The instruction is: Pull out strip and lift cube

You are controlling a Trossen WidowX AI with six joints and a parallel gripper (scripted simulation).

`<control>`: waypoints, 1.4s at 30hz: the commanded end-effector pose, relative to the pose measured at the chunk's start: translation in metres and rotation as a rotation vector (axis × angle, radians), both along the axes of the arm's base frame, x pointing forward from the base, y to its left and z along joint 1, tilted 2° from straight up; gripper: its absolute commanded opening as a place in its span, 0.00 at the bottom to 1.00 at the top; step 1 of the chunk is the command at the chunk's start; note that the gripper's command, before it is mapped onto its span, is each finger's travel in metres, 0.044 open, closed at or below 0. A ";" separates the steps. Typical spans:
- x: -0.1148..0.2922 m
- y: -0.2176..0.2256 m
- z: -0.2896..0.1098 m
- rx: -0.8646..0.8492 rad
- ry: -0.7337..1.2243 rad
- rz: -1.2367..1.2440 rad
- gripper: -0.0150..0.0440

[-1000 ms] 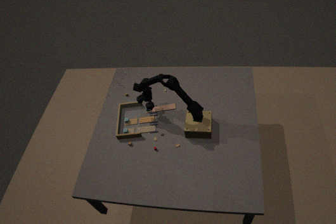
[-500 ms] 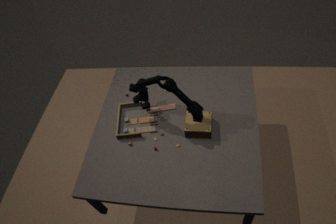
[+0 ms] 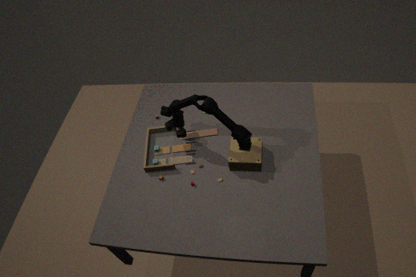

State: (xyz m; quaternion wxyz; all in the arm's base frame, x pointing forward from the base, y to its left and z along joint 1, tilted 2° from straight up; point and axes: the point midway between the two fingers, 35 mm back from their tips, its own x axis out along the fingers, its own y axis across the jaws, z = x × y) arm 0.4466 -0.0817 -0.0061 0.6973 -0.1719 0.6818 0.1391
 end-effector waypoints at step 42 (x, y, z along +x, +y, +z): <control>-0.041 0.008 0.006 -0.002 0.006 -0.002 0.25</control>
